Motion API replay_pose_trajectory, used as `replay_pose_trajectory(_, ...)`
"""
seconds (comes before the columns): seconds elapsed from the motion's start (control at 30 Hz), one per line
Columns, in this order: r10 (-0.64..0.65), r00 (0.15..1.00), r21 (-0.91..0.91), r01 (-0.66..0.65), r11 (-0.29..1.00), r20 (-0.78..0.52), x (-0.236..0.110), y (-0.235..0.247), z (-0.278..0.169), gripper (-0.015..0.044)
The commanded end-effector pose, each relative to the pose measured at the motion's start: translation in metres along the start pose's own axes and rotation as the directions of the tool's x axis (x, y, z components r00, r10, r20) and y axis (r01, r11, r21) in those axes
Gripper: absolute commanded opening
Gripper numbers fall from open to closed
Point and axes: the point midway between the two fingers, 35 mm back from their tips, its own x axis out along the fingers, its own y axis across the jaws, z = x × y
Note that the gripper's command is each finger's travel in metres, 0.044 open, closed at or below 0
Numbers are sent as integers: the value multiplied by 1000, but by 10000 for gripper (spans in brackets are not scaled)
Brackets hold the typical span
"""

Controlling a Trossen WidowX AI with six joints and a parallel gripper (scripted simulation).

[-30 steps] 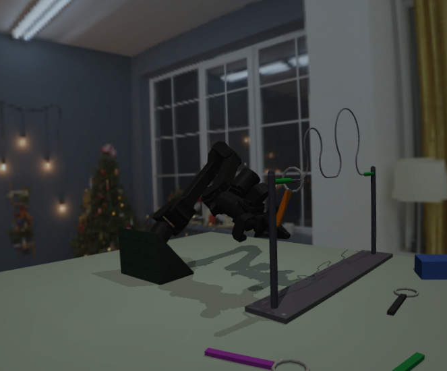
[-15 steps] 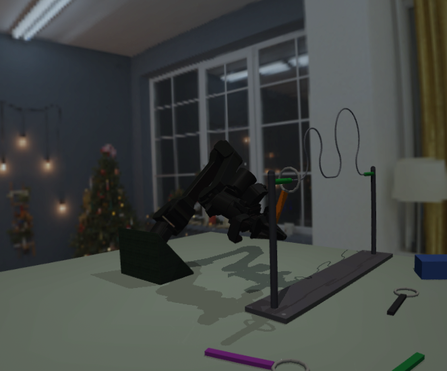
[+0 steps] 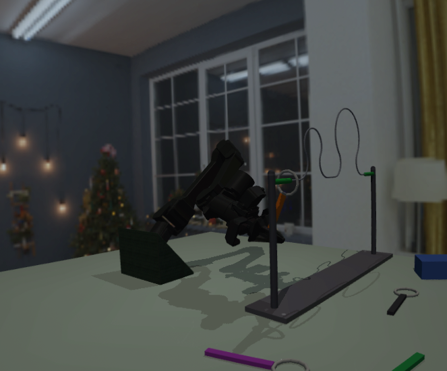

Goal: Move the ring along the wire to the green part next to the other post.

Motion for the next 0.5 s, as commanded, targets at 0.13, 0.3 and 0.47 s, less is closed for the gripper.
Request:
replay_pose_trajectory(0.13,-8,1000,4,8,1000,-3,5,-4,-12,-150)
replay_pose_trajectory(0.3,-8,1000,4,8,1000,-3,5,-4,-13,-150)
replay_pose_trajectory(0.47,-8,1000,4,8,1000,-3,5,-4,-13,-150)
